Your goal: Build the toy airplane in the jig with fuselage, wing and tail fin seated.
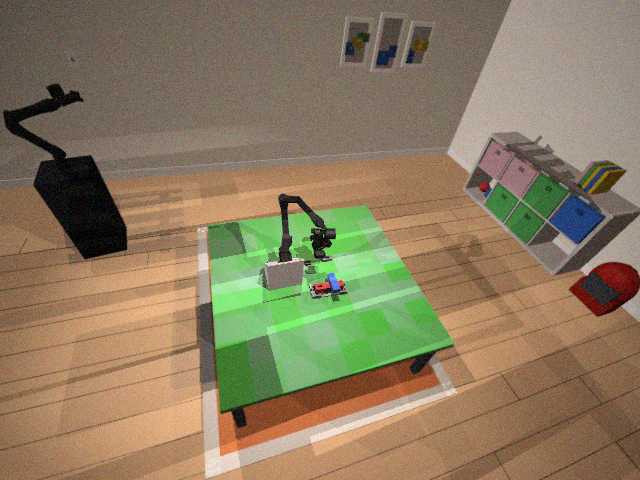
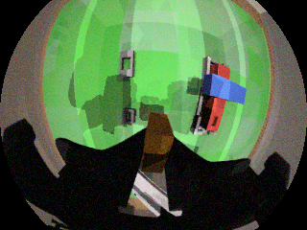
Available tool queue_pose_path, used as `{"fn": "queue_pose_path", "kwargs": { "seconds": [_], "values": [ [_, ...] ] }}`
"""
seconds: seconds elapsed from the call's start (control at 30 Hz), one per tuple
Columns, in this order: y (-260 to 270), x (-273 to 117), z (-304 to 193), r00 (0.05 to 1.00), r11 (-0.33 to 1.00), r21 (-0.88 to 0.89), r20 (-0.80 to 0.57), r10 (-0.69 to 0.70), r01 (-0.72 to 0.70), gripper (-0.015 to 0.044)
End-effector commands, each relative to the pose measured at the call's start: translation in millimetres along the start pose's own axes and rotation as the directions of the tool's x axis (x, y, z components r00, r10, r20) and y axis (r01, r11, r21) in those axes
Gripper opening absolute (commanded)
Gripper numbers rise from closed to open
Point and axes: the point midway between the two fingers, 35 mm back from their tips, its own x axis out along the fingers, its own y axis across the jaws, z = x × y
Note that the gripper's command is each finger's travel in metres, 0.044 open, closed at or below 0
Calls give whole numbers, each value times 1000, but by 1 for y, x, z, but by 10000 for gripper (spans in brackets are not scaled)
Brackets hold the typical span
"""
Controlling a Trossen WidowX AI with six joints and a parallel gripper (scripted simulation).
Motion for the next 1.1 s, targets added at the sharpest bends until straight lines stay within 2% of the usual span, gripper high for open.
{"fn": "queue_pose_path", "kwargs": {
  "seconds": [0.0, 1.07],
  "values": [
    [-13, 3, 4, 1000, 1000, -10, -1, -8, 8, 0],
    [-115, 27, 11, 1000, 1000, -27, -11, -7, 7, 0]
  ]
}}
